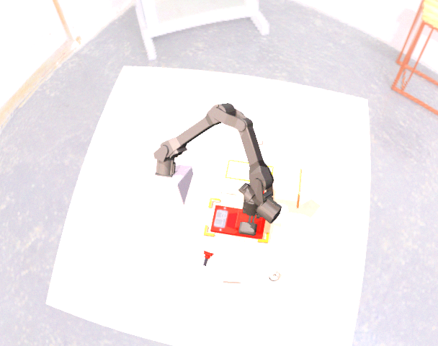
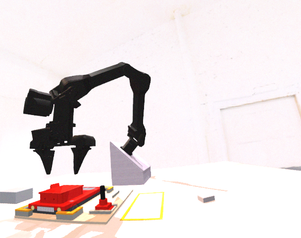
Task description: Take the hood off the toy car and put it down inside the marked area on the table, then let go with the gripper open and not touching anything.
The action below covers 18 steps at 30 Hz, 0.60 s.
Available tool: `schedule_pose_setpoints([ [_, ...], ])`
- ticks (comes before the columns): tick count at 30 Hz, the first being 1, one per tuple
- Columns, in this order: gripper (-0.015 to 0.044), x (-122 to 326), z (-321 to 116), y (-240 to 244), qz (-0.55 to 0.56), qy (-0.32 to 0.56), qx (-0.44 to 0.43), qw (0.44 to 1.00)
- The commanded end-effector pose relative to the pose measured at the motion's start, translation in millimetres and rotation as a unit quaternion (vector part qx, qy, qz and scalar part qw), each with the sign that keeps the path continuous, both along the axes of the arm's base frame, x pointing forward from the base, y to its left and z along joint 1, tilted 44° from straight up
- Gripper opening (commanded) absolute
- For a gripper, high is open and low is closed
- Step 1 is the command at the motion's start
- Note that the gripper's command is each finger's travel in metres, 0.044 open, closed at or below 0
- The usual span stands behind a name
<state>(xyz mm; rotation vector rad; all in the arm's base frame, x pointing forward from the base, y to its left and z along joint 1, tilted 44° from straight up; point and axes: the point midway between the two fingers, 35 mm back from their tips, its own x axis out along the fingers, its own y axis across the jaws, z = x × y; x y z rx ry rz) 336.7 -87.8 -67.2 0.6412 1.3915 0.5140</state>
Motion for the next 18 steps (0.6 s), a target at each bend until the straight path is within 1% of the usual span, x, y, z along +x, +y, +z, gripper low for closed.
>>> schedule_pose_setpoints([
  [1, 0.0440, -0.4, -3.6, 2.7, -0.001, 0.002, 0.003, 1.000],
  [18, 0.0440, 0.4, -11.5, 10.3, -0.001, 0.002, 0.003, 1.000],
])
